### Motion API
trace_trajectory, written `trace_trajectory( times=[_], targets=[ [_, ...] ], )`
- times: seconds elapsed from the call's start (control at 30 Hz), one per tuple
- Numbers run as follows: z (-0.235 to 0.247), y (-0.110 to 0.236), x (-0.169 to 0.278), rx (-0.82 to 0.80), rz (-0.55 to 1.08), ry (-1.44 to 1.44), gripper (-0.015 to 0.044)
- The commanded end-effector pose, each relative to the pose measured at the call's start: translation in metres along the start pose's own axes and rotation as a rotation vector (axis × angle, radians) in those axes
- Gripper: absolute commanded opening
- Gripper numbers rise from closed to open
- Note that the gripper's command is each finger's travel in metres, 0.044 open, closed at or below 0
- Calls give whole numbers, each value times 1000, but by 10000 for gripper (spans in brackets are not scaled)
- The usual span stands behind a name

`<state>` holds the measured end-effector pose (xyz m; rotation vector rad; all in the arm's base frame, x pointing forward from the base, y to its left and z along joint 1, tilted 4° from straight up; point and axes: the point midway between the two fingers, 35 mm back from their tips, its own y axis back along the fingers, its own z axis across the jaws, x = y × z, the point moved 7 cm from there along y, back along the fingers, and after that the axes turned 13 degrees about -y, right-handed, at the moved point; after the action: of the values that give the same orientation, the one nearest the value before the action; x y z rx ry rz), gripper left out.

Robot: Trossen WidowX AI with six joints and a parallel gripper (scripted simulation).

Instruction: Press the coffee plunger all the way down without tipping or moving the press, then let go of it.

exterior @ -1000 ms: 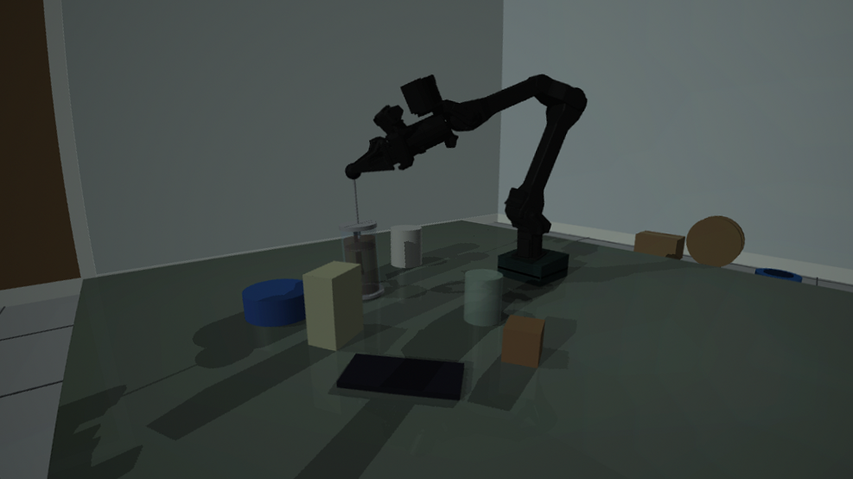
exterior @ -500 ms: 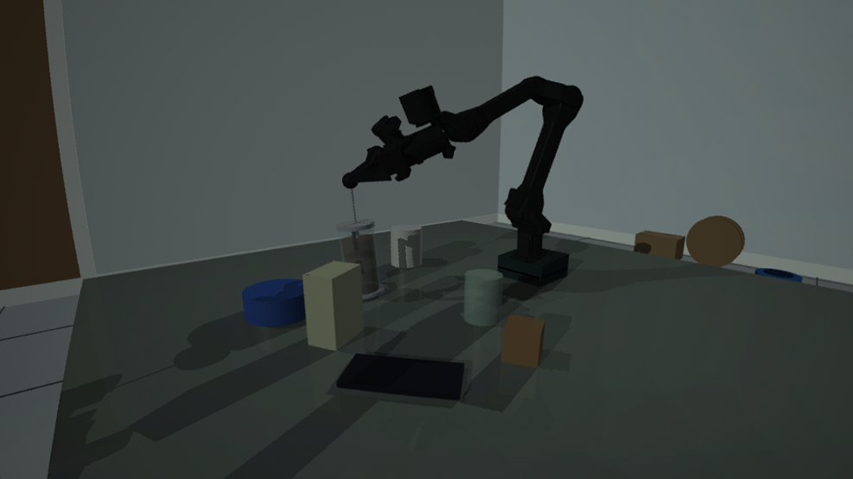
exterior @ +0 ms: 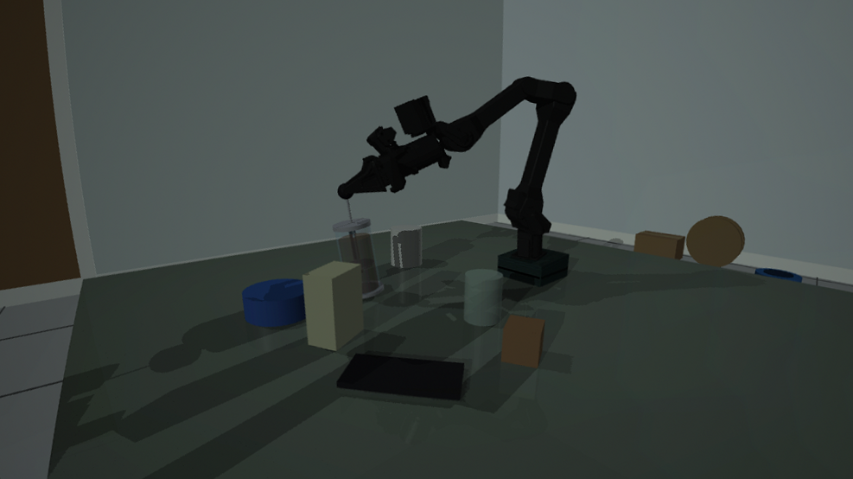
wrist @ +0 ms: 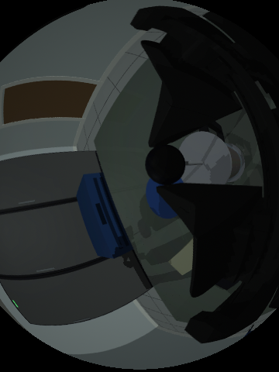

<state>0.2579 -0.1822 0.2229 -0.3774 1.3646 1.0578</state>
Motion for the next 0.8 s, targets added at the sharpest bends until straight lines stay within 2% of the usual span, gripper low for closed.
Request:
trace_trajectory(
  times=[0.0,0.77],
  targets=[
    [-6,-11,25,22,91,-11,122],
    [-4,-15,19,22,91,-11,122]
  ],
)
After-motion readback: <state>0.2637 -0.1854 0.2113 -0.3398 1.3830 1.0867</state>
